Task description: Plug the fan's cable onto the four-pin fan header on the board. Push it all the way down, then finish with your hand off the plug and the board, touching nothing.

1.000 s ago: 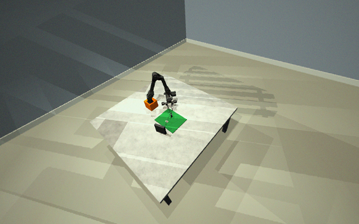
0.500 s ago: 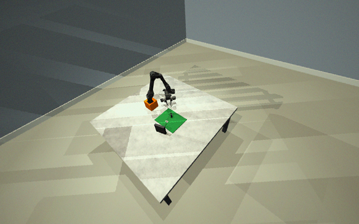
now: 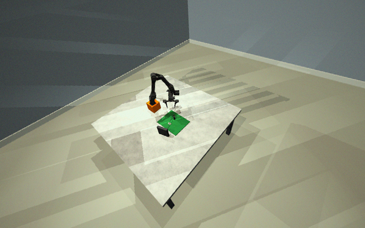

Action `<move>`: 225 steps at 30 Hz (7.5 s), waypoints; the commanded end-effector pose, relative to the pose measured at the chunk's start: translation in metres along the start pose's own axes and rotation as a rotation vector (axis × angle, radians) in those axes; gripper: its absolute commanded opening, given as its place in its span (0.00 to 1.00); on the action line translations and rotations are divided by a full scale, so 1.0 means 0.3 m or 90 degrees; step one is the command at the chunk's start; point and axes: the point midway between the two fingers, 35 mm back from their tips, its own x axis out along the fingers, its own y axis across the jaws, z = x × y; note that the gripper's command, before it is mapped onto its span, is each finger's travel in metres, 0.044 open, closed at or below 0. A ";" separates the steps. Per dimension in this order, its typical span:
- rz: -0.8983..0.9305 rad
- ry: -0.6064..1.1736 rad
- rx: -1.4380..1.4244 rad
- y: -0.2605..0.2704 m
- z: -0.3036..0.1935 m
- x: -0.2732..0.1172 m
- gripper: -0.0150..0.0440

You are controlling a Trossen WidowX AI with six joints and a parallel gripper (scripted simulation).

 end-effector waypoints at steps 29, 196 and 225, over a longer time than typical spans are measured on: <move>0.101 0.496 -0.044 0.010 0.158 -0.051 1.00; 0.790 -0.176 -1.842 0.102 0.178 0.432 0.29; 0.684 0.069 -1.486 0.031 0.324 0.379 0.25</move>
